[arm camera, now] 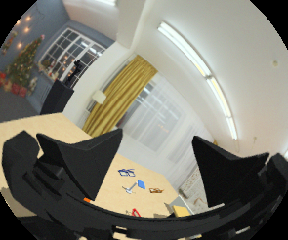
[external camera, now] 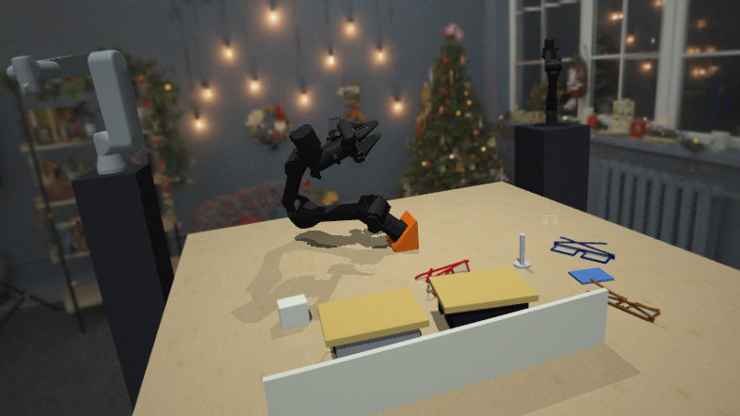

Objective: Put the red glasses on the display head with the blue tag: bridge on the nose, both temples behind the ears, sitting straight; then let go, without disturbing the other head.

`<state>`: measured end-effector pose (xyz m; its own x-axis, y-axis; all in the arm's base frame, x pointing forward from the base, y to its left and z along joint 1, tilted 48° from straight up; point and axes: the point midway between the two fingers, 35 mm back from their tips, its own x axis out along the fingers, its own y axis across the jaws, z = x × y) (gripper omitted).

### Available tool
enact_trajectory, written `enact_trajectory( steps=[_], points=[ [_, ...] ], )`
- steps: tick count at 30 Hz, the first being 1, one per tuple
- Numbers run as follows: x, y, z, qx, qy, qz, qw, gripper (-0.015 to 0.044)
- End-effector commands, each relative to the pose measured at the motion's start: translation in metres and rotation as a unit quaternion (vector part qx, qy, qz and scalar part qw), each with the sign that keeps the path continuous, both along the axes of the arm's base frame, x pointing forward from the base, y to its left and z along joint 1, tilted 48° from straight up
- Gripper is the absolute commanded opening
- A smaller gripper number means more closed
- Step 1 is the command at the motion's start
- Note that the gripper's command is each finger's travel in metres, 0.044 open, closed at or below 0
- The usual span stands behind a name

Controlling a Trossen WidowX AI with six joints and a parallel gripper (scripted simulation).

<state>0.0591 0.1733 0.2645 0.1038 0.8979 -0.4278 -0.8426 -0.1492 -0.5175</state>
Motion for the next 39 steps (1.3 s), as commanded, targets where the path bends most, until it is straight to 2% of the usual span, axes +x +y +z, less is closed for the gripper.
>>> enact_trajectory(
  steps=[1,8,11,17,27,39],
  points=[
    [0.0,0.0,0.0,0.0,0.0,0.0,1.0,0.0426],
    [0.0,0.0,0.0,0.0,0.0,0.0,1.0,0.044],
    [0.016,0.004,-0.007,-0.033,0.009,-0.022,0.999,0.0361],
    [0.075,0.009,-0.046,-0.177,0.039,-0.096,0.979,0.0204],
    [0.151,-0.008,-0.126,-0.429,0.084,-0.162,0.885,0.02],
    [0.208,-0.061,-0.222,-0.704,0.099,-0.133,0.69,0.02]
  ],
)
